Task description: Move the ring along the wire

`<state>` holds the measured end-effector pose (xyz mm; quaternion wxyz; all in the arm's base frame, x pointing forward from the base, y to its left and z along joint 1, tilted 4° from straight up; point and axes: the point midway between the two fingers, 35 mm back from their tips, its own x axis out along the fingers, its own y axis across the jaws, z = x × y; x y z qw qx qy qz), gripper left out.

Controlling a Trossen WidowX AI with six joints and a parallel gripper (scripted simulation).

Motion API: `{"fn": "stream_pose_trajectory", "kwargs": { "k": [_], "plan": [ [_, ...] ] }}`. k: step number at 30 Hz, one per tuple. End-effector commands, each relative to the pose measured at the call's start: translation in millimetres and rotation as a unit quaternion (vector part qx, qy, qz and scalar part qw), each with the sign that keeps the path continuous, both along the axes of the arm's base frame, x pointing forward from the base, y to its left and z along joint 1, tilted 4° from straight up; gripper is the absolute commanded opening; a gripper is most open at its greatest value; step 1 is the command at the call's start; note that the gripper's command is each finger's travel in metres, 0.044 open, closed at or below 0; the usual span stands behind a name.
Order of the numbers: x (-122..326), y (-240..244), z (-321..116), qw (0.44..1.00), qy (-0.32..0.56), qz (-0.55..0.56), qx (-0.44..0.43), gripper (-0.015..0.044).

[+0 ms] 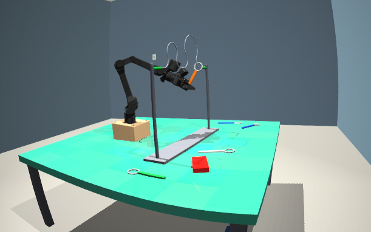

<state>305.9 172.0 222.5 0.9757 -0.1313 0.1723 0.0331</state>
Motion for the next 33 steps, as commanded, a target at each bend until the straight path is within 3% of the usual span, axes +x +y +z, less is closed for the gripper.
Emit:
{"fn": "stream_pose_trajectory", "kwargs": {
  "k": [1,16,33],
  "plan": [
    [0.2,13.1,-6.0,0.999,0.004,0.006,0.034,-0.015],
    [-0.4,50.2,-9.3,0.992,0.006,0.014,0.128,-0.015],
    [-1.0,72.5,-9.1,0.988,0.006,0.017,0.152,-0.015]
  ]
}}
